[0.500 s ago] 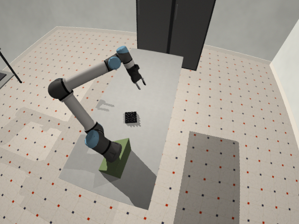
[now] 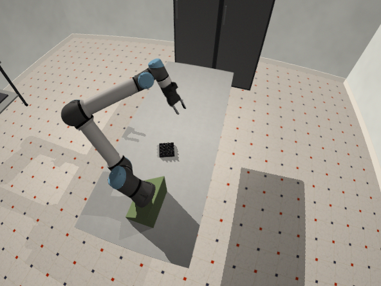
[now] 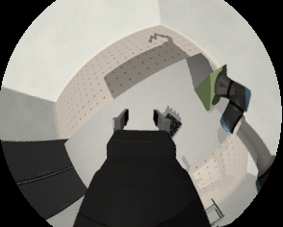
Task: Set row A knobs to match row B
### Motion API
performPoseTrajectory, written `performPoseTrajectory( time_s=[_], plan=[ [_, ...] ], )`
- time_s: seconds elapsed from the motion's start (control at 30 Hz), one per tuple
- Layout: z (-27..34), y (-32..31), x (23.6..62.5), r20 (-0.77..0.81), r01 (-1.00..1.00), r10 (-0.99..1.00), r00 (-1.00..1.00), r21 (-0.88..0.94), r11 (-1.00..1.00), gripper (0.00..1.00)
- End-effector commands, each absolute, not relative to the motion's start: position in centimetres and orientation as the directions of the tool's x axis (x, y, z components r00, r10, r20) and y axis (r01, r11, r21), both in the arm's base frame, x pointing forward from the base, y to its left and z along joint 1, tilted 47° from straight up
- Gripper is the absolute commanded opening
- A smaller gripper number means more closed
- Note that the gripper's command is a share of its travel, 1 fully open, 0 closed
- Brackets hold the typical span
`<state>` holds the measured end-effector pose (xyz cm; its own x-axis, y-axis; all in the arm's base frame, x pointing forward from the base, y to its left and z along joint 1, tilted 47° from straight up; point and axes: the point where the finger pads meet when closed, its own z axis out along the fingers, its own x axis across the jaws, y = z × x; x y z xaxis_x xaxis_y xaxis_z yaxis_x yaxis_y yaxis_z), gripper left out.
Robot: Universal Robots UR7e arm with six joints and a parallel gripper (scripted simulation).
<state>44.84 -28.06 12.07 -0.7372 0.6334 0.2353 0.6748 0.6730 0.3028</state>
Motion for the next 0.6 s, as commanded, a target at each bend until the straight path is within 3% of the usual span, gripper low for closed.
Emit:
performPoseTrajectory(
  time_s=[0.0, 0.57],
  plan=[
    [12.11, -28.12, 44.84, 0.234, 0.675, 0.634, -0.737, 0.303, 0.673, 1.0],
    [11.61, -27.88, 44.78, 0.222, 0.638, 0.6, -0.769, 0.32, 0.7, 1.0]
  ],
)
